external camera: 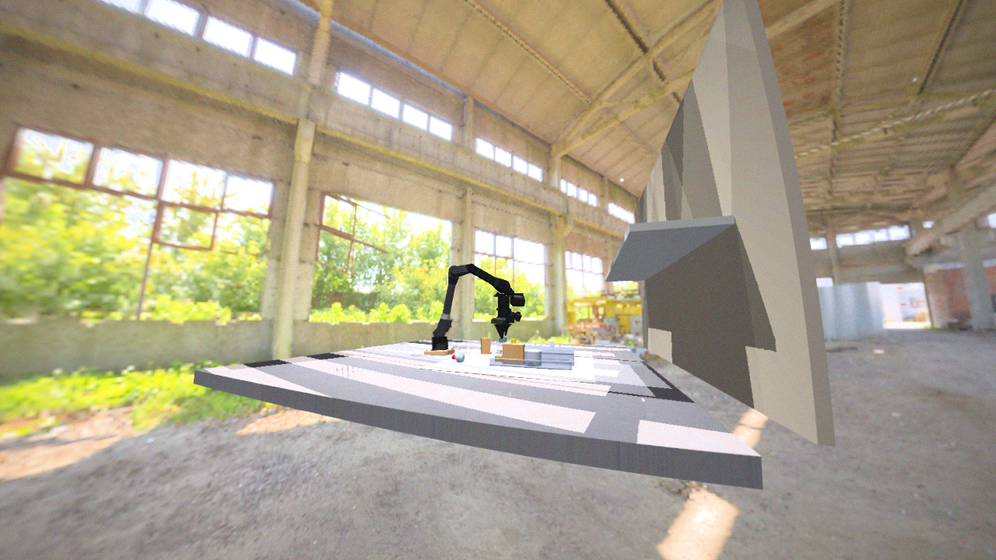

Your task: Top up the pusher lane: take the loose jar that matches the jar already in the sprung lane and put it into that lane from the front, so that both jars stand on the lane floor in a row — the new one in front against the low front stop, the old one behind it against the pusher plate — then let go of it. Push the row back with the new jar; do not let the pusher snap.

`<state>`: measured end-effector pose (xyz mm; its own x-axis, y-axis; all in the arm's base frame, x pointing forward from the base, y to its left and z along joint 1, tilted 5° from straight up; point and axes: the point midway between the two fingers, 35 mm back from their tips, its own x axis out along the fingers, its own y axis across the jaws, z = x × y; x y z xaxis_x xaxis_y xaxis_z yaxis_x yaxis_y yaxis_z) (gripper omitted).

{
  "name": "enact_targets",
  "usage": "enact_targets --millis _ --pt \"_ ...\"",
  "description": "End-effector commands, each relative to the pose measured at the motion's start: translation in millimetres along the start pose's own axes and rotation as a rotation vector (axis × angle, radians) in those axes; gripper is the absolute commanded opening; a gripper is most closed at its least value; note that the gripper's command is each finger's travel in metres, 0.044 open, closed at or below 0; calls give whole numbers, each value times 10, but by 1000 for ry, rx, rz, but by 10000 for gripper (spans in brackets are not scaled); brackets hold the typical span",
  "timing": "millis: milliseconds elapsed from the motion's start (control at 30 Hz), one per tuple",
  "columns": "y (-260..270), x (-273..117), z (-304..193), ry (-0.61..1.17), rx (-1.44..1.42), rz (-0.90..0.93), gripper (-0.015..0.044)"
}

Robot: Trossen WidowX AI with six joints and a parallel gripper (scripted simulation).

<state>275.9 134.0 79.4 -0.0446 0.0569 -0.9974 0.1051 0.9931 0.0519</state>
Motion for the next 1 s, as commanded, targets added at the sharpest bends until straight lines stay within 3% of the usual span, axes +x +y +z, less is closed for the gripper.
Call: enact_targets --millis 0,333,967 --pt "0 -196 33 -9 -4 0 0" --pt "-28 -645 33 -9 -4 0 0" --pt "-833 -428 336 -17 -13 -15 0"
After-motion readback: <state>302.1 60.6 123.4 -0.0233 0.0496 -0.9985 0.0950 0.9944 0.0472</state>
